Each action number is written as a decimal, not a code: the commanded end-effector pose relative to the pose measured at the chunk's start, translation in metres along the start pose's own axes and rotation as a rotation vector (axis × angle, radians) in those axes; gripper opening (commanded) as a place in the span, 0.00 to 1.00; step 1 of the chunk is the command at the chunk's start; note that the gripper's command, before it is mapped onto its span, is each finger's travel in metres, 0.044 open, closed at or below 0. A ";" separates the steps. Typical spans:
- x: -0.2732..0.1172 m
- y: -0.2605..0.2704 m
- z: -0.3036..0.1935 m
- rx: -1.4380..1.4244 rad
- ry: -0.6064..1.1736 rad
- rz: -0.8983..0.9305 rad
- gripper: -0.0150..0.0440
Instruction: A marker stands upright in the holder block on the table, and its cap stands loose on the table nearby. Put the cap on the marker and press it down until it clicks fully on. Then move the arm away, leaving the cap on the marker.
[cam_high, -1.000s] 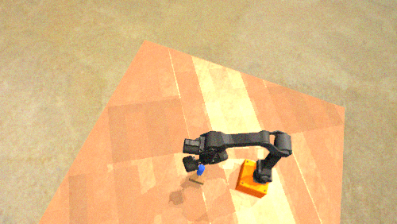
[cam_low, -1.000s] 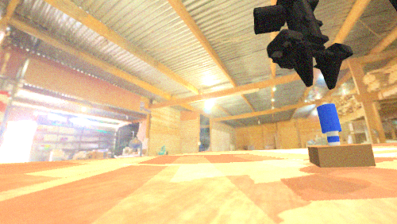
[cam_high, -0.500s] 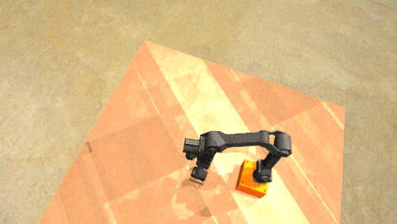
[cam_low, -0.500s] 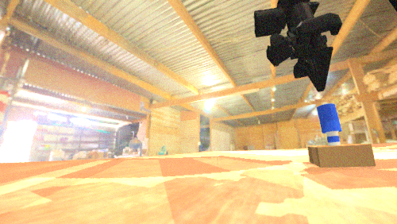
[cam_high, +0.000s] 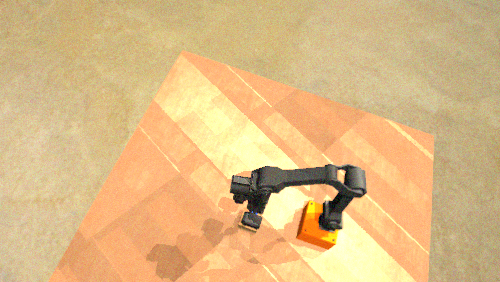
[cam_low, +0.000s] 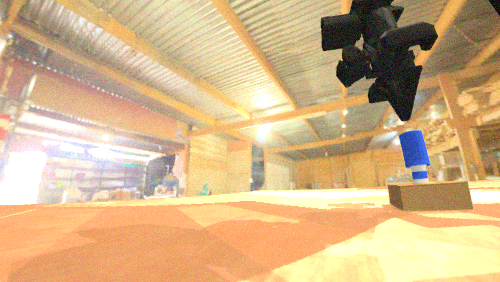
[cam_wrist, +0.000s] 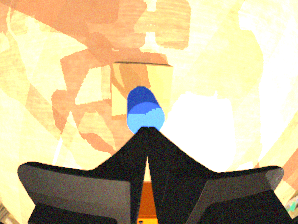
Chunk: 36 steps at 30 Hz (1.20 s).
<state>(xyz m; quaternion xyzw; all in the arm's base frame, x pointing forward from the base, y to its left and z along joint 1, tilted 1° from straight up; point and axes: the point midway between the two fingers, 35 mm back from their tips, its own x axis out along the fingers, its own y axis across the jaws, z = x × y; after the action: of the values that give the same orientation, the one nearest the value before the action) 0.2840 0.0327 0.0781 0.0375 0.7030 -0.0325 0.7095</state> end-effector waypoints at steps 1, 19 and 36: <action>0.007 0.000 -0.001 -0.004 0.005 0.002 0.25; 0.025 0.001 0.001 -0.001 -0.006 0.003 0.25; -0.064 0.000 0.001 -0.001 -0.005 0.002 0.25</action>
<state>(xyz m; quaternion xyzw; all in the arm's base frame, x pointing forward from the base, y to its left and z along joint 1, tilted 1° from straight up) 0.2882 0.0330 0.1391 0.0398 0.6935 -0.0309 0.7187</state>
